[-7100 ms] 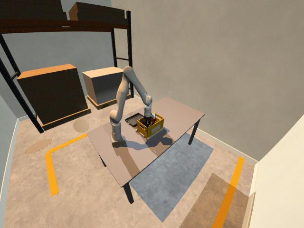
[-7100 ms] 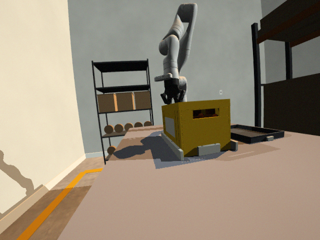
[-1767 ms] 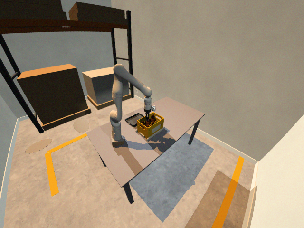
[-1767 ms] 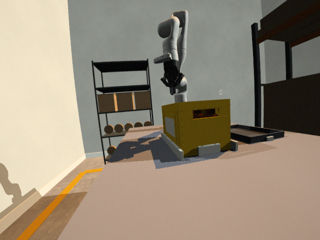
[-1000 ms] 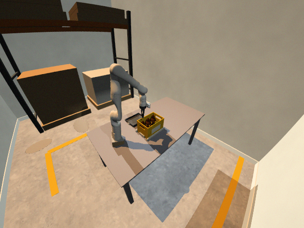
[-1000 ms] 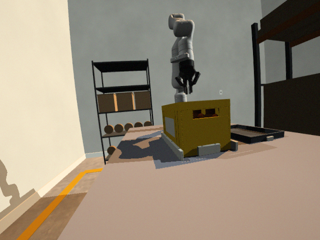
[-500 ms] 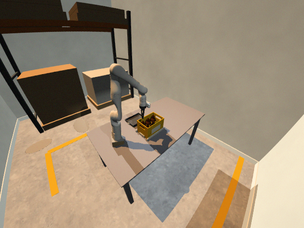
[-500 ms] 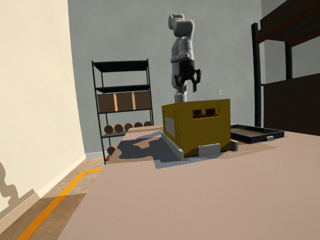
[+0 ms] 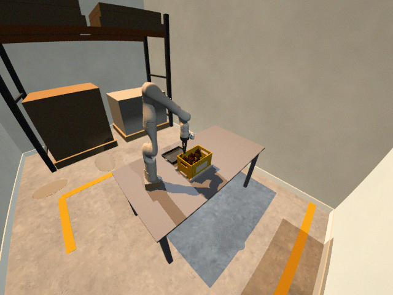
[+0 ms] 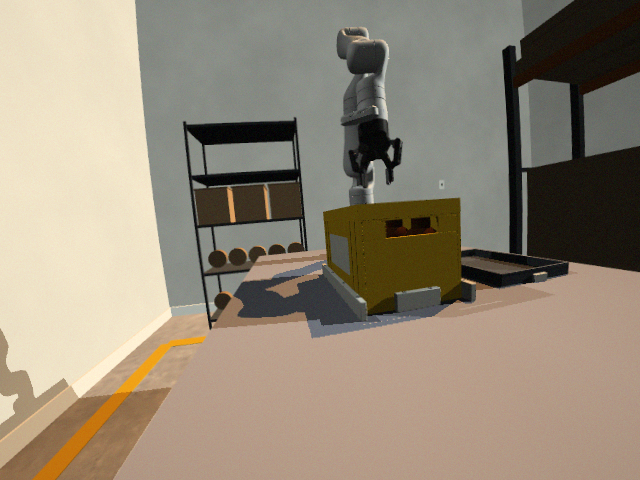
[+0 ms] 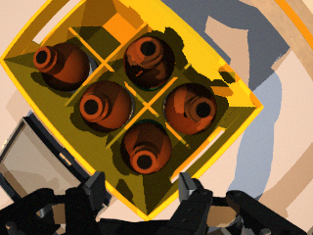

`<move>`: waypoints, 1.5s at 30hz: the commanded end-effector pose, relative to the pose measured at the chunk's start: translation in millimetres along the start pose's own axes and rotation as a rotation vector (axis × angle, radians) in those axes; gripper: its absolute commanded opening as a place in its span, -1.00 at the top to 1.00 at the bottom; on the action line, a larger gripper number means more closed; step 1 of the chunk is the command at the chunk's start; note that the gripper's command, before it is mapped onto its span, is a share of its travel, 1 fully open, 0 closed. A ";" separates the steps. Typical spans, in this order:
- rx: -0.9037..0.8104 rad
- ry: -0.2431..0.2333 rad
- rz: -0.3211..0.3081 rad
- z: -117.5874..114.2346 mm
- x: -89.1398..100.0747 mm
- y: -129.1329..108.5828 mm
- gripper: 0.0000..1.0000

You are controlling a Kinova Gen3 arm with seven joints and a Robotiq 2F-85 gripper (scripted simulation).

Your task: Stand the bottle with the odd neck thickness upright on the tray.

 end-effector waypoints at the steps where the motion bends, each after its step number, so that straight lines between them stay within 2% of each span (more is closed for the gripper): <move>1: 0.000 -0.001 0.001 -0.1 0.2 -0.2 -0.27; 18: 0.000 -0.001 0.001 -0.1 -5.5 -0.1 -0.27; 45: 0.000 -0.001 0.001 -0.1 -34.6 0.6 -0.27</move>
Point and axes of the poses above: the point where the finger pads meet when closed, its own x axis back along the fingers, its own z axis across the jaws, y = z × x, the point moved 5 cm from there along x, back along the fingers, and after that the axes turned 13 degrees about x, right-handed, at the moved point
